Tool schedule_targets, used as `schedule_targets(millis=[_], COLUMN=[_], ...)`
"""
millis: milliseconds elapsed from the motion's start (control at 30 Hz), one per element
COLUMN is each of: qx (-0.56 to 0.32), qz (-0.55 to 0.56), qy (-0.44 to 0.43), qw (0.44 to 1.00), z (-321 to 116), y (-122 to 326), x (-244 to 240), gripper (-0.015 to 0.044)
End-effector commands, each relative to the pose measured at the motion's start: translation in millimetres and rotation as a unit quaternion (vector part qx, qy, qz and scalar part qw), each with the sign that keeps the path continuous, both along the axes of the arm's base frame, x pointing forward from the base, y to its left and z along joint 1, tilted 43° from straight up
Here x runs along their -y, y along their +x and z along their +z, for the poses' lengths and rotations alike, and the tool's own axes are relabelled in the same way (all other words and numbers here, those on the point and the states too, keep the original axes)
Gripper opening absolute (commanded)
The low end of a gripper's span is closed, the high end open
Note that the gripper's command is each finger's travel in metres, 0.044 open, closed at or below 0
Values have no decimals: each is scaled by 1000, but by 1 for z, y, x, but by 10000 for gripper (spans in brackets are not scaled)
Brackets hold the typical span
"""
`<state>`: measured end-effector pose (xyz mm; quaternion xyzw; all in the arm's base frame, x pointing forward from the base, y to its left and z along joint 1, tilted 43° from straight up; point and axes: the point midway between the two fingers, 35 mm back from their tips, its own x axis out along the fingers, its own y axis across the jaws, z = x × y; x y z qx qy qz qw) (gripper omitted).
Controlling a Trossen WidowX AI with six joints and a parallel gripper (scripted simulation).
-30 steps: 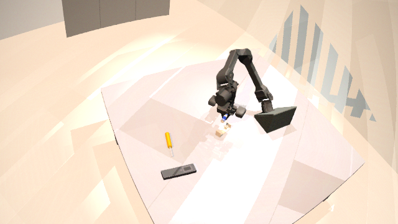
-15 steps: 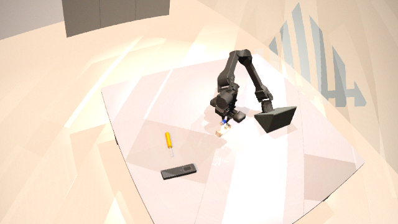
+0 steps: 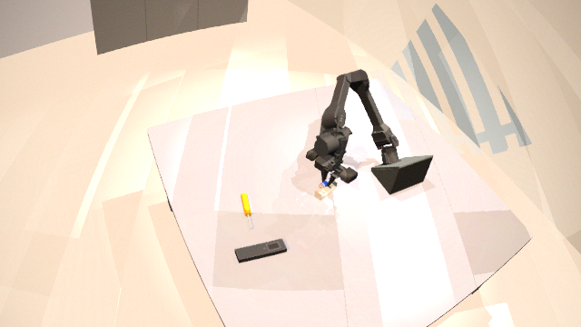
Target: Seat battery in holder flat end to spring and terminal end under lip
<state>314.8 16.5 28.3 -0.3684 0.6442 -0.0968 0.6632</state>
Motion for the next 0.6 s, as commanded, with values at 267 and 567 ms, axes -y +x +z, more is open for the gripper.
schedule_targets(millis=[267,567], qx=[26,42], qz=[28,42], qy=[13,25], qw=[999,998], z=[-7,-10], y=[0,-1], x=[11,13], gripper=[62,62])
